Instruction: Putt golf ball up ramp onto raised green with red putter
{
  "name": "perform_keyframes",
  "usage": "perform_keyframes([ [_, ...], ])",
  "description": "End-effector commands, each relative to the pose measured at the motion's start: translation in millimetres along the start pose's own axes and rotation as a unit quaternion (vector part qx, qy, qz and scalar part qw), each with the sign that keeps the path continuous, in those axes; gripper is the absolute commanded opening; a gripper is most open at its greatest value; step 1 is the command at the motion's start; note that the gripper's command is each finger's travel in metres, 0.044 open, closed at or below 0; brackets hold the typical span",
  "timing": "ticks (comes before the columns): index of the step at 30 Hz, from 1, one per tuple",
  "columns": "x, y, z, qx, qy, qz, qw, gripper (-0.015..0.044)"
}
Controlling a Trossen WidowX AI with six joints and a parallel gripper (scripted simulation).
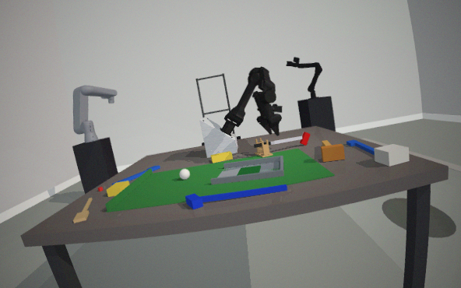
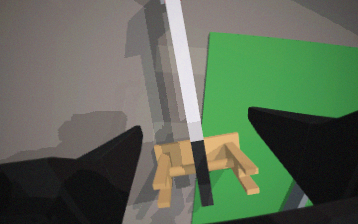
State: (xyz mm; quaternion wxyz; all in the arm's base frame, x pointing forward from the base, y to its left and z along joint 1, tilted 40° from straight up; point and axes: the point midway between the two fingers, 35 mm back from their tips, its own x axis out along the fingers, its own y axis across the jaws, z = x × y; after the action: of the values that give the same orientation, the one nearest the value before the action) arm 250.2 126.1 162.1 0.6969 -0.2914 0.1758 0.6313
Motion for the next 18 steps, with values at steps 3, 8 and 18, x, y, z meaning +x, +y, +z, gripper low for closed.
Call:
perform_keyframes([
  [3, 13.8, -1.1, -0.8, -0.007, -0.005, 0.002, 1.000, 0.0440],
  [8, 22.8, -1.1, -2.3, -0.007, -0.006, 0.001, 1.000, 0.0440],
  [18, 45.6, -1.1, -7.0, -0.007, -0.006, 0.001, 1.000, 0.0440],
])
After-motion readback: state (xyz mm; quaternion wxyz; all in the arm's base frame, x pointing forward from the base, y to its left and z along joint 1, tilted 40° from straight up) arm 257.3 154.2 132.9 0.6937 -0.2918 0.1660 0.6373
